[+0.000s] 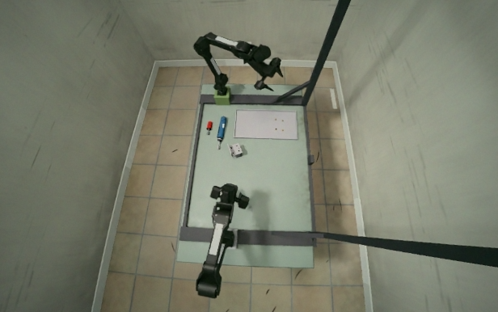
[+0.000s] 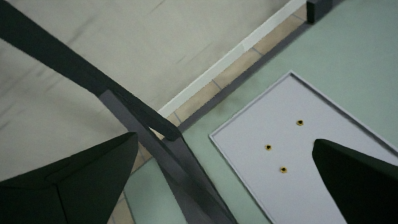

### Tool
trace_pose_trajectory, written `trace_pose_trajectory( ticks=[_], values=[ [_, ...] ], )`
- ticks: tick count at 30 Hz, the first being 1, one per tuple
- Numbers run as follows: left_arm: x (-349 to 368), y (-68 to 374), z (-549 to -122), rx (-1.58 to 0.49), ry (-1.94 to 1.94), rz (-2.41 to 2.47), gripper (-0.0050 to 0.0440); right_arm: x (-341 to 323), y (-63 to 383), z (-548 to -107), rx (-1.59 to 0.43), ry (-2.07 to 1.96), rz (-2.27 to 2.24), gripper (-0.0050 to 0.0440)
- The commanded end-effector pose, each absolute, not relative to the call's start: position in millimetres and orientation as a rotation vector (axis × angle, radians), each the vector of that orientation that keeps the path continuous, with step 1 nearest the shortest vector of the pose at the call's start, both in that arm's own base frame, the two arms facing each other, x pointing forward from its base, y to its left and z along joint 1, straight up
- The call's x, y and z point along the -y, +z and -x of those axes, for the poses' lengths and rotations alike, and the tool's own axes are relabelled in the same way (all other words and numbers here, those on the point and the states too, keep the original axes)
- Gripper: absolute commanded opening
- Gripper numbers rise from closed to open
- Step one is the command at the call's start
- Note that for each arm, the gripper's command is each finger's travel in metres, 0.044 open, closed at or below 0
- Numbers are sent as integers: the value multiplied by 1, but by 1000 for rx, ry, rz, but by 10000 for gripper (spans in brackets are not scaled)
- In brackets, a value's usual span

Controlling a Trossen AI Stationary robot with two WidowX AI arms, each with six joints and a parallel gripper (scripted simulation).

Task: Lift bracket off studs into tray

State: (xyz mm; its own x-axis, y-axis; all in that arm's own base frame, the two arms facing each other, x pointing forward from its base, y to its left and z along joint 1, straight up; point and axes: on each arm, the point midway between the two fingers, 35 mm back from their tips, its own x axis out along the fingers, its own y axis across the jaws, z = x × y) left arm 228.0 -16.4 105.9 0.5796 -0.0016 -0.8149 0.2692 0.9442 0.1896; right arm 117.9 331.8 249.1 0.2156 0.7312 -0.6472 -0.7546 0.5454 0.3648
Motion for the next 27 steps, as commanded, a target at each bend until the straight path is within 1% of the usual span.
trace_pose_trajectory(
  ticks=[1, 4, 8, 10, 11, 16, 20, 24, 25, 27],
  values=[
    [16, 145, -242, -855, -126, -263, 440, -314, 246, -135, -887, 987, 32, 440],
    [15, 177, -250, -796, -96, -213, 440, -295, 230, -160, -927, 916, 52, 440],
    [12, 227, -258, -708, -50, -136, 440, -260, 205, -205, -993, 788, 81, 440],
    [12, 227, -258, -708, -50, -136, 440, -260, 205, -205, -993, 788, 81, 440],
    [11, 238, -258, -687, -41, -118, 440, -253, 209, -219, -983, 762, 78, 440],
    [8, 284, -258, -602, -8, -47, 440, -206, 180, -277, -1050, 595, 109, 440],
    [6, 308, -255, -555, 7, -8, 440, -172, 160, -318, -1094, 476, 131, 440],
    [6, 318, -253, -536, 12, 7, 440, -139, 139, -356, -1140, 364, 150, 440],
    [6, 319, -253, -535, 12, 8, 440, -132, 135, -364, -1148, 343, 153, 440],
    [6, 319, -253, -535, 12, 8, 440, -132, 135, -364, -1148, 343, 153, 440]
  ],
)
